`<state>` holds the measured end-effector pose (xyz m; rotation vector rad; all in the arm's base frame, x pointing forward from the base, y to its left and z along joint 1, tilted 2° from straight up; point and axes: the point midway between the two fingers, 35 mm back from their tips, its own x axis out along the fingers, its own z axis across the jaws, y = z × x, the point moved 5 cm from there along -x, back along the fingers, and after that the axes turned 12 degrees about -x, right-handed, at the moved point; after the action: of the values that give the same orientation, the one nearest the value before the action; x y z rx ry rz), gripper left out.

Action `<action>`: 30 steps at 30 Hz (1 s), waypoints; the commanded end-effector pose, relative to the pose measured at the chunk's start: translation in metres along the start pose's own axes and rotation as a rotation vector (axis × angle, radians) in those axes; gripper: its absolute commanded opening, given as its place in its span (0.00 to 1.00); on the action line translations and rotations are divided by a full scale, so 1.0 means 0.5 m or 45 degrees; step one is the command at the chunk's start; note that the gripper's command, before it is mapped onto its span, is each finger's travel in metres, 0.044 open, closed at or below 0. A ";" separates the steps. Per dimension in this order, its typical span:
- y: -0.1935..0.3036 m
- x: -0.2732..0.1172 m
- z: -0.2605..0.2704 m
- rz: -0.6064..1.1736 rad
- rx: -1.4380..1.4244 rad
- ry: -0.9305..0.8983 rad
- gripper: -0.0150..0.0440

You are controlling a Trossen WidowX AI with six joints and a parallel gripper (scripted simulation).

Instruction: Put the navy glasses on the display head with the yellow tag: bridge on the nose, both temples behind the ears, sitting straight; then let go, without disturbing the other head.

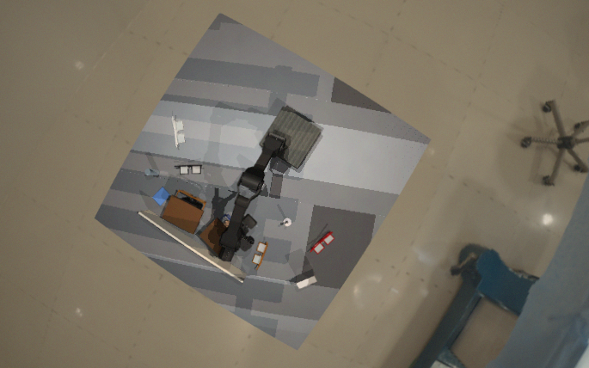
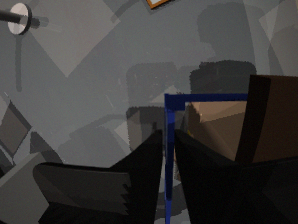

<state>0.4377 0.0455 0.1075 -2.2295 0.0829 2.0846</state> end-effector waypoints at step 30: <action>-0.015 -0.082 0.073 -0.007 -0.004 -0.012 0.44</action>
<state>0.4139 0.0507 0.1422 -2.2175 0.0780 2.1034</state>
